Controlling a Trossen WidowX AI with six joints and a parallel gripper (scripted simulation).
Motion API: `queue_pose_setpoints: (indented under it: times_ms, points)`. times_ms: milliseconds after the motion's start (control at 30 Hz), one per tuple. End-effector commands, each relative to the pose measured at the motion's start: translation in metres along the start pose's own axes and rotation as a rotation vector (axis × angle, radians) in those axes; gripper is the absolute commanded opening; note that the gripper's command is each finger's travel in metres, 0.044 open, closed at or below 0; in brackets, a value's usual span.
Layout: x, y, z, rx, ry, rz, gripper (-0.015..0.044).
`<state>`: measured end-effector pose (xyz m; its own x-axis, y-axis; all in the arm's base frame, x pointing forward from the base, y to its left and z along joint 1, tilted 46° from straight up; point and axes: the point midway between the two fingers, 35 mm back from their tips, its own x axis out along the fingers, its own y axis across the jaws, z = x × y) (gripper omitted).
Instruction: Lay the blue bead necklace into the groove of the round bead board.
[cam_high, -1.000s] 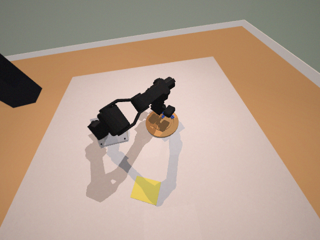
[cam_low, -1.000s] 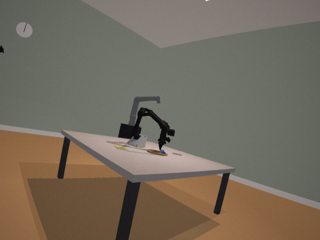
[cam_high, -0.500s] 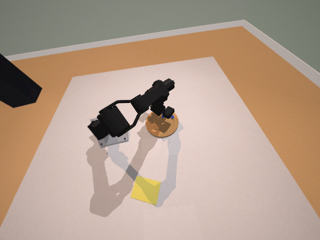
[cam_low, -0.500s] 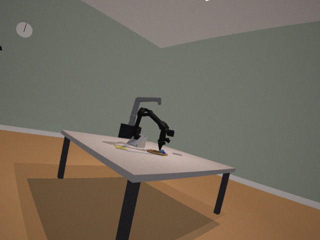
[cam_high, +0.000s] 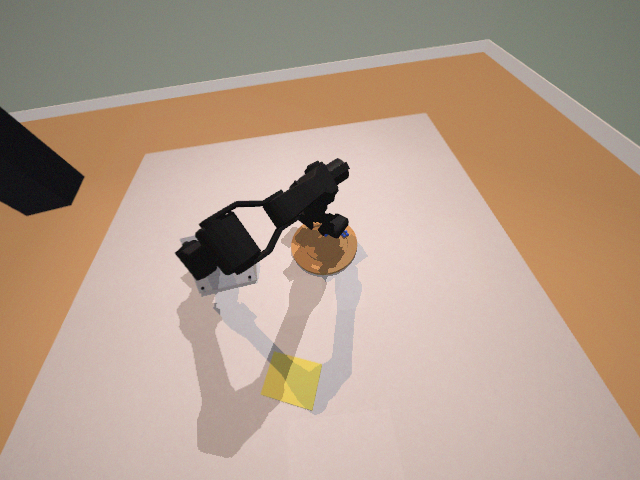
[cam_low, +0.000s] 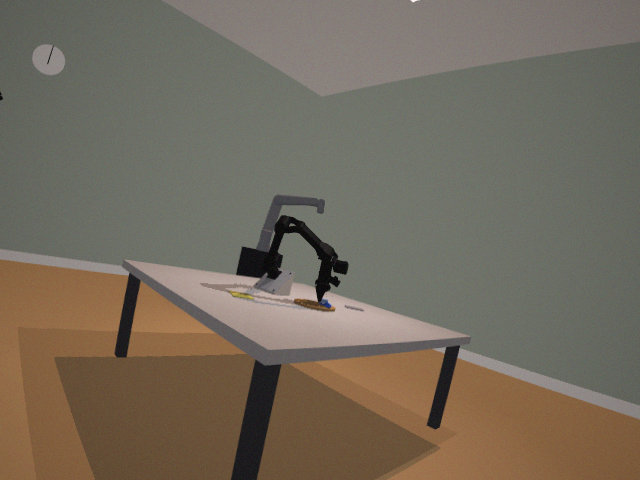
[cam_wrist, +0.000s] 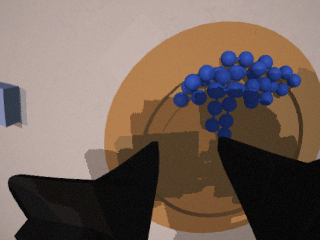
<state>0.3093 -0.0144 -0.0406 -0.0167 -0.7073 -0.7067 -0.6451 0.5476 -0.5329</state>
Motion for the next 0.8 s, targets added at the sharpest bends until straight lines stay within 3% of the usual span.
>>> queue_pose_setpoints:
  times_ms: [0, 167, 767]
  points:
    - [0.000, 0.000, 0.000, 0.001, -0.001, 0.000, 0.0315]
    - [-0.002, 0.000, 0.000, -0.004, 0.003, -0.001, 0.0440]
    - [-0.011, 0.000, 0.000, -0.005, 0.005, -0.001, 0.0440]
